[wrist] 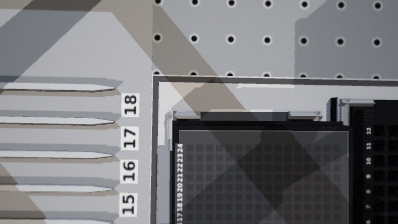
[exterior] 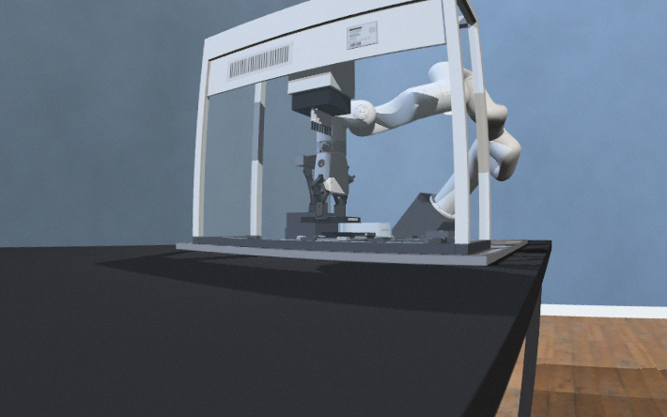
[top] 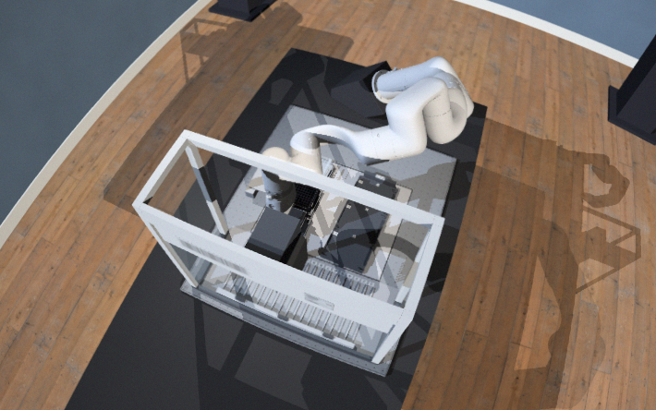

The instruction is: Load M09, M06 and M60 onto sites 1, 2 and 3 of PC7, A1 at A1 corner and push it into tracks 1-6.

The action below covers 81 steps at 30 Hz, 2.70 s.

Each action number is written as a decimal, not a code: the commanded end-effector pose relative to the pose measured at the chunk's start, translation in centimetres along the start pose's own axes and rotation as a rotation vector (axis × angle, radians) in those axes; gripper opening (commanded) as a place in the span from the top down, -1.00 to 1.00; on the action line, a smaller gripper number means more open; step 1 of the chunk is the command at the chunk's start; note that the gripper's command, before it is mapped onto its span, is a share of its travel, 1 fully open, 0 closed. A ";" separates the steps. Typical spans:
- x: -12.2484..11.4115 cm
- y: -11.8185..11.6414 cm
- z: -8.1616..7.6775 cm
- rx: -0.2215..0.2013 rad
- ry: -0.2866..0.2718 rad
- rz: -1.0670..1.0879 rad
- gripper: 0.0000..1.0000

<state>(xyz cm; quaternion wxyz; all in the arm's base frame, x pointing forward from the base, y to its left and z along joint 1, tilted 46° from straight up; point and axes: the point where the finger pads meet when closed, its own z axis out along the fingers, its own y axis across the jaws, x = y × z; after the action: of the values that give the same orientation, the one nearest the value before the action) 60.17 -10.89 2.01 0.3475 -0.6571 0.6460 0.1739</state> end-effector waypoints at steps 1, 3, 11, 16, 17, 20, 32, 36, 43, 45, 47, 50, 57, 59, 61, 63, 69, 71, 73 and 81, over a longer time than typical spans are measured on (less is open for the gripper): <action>0.1 -0.1 -0.6 0.004 0.004 0.000 1.00; 0.1 -0.1 -0.9 0.004 0.004 0.000 1.00; 0.1 -0.1 -2.2 0.003 0.004 0.000 1.00; 0.1 -0.1 -2.9 0.003 0.004 0.000 1.00; 0.1 -0.1 -2.9 0.003 0.004 0.000 1.00; 0.1 -0.1 -3.4 0.003 0.004 0.000 1.00; 0.1 -0.1 -5.4 0.003 0.004 0.000 1.00; 0.1 -0.1 -5.7 0.003 0.004 0.000 1.00; 0.1 -0.1 -6.9 0.003 0.004 0.000 1.00; 0.1 -0.1 -7.2 0.003 0.004 0.000 1.00; 0.1 -0.1 -7.5 0.003 0.004 0.000 1.00; 0.1 -0.1 -7.5 0.003 0.004 0.000 1.00; -0.4 -0.1 -7.5 0.003 0.004 -0.033 1.00; -1.4 -0.1 -7.5 0.003 0.004 -0.100 1.00; -2.4 -0.2 -7.5 0.003 0.004 -0.167 1.00; -3.4 -0.2 -7.5 0.003 0.004 -0.233 1.00; -5.4 -0.3 -7.5 0.003 0.004 -0.367 1.00; -6.4 -0.3 -7.5 0.003 0.004 -0.433 1.00; -7.4 -0.4 -7.5 0.003 0.004 -0.500 1.00; -11.4 -0.5 -7.5 0.003 0.004 -0.766 1.00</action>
<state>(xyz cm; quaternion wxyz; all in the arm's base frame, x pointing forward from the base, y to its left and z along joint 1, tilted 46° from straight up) 57.89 -8.49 13.88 0.3849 -0.8327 0.3943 0.0545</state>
